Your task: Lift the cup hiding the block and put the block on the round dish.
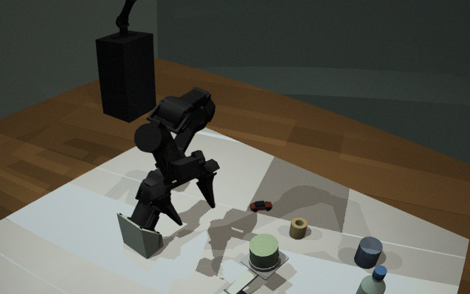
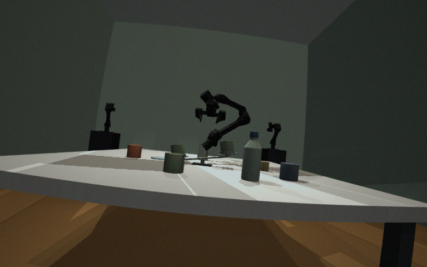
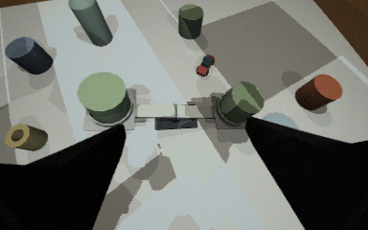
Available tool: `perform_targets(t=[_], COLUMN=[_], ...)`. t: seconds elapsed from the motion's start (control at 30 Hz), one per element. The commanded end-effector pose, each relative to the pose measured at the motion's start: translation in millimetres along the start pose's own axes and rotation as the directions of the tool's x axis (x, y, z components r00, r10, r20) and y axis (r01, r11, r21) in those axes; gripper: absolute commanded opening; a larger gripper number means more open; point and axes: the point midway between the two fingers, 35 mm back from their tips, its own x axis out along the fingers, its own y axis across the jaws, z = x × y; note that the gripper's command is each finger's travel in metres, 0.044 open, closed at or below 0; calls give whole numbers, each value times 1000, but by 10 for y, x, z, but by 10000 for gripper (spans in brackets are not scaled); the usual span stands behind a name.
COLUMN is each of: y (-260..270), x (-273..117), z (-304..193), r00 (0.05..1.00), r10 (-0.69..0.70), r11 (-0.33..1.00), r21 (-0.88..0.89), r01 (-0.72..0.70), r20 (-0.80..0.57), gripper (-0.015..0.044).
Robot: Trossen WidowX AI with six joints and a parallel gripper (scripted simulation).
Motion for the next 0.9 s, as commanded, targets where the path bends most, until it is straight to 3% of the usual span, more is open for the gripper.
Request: perform_targets(t=[0.0,0.4,0.87], y=[41,-195,-466], x=[15,197,577], z=[6,174,264], r00=[1000,989,938], r10=[20,23,38], r11=[1000,957,805], r21=[6,-284,-546], r01=[-20,-65,-233], r20=[0,-149,-345], gripper=[440,440,440])
